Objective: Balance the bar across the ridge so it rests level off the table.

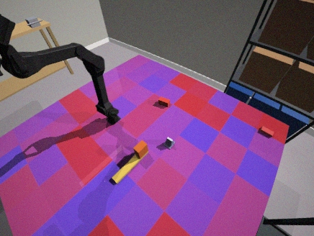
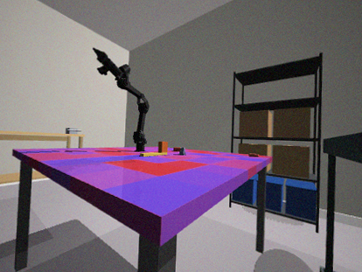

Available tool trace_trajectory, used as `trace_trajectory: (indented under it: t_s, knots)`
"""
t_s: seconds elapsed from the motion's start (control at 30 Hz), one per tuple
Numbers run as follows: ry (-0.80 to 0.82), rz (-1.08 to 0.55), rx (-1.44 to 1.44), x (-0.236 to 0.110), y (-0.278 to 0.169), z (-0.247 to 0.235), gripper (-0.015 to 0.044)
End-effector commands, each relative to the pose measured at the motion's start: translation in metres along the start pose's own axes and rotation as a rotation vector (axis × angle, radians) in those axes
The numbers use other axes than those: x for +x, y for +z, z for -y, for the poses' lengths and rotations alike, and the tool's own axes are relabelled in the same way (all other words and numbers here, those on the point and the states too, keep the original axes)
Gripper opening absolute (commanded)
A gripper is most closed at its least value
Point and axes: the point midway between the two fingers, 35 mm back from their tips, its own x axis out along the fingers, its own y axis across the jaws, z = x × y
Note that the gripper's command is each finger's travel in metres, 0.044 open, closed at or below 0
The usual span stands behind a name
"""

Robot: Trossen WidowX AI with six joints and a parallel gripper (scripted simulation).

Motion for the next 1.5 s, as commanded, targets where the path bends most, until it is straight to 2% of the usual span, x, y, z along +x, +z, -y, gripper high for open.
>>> trace_trajectory:
  t_s: [0.0,0.37,0.77,1.1,1.47]
  knots:
    - [-0.161,0.046,-0.106,-0.01,0.012,0.046,0.0315]
    - [-0.595,0.094,-0.365,-0.066,0.033,0.154,0.0315]
    - [-1.085,0.021,-0.634,-0.169,0.047,0.241,0.0315]
    - [-1.482,-0.133,-0.834,-0.272,0.051,0.277,0.0315]
    - [-1.885,-0.374,-1.026,-0.382,0.055,0.276,0.0315]
